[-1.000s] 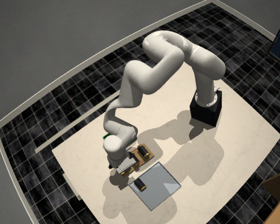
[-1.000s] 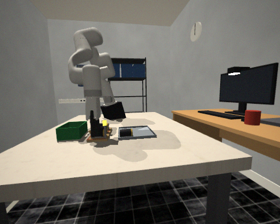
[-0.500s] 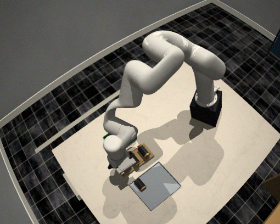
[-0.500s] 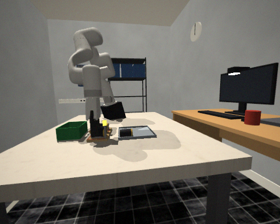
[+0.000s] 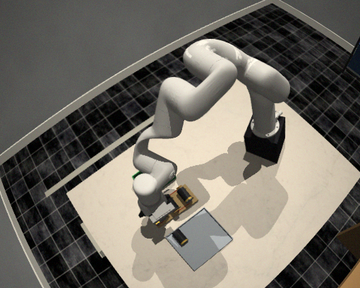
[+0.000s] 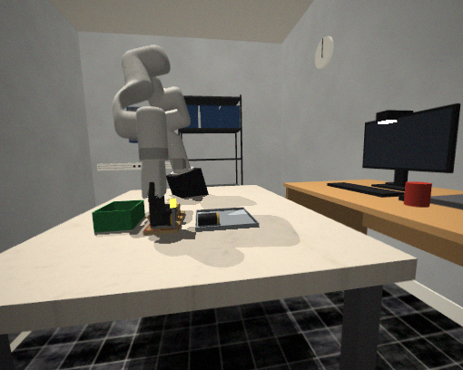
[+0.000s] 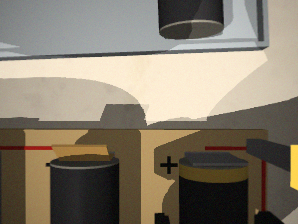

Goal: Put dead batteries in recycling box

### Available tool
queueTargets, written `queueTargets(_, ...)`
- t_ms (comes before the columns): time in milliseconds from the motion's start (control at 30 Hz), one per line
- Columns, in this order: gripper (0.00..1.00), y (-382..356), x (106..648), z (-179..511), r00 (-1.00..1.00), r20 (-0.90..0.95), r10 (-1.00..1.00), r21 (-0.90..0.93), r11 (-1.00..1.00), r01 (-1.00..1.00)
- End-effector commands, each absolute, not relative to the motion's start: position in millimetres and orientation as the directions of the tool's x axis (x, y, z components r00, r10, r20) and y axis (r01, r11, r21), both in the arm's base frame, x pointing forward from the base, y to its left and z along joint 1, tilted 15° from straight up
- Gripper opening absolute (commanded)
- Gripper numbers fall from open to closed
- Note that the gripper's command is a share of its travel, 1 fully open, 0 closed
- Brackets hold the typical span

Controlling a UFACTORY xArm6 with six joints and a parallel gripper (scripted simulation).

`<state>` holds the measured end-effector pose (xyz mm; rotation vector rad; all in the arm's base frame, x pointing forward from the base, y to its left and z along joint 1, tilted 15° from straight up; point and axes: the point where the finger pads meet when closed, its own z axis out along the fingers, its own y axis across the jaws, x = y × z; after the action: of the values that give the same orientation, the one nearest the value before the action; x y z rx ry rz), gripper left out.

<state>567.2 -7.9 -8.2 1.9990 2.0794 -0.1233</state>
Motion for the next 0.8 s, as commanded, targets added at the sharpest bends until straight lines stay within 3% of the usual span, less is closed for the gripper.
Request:
queueTargets(0,0.51,-6,569,-2,-0.024,-0.239,0.971,0.119,0.054,0.991)
queueTargets(767,0.51,12,559,73,-0.024,-0.239,0.971,0.119,0.054,0.991)
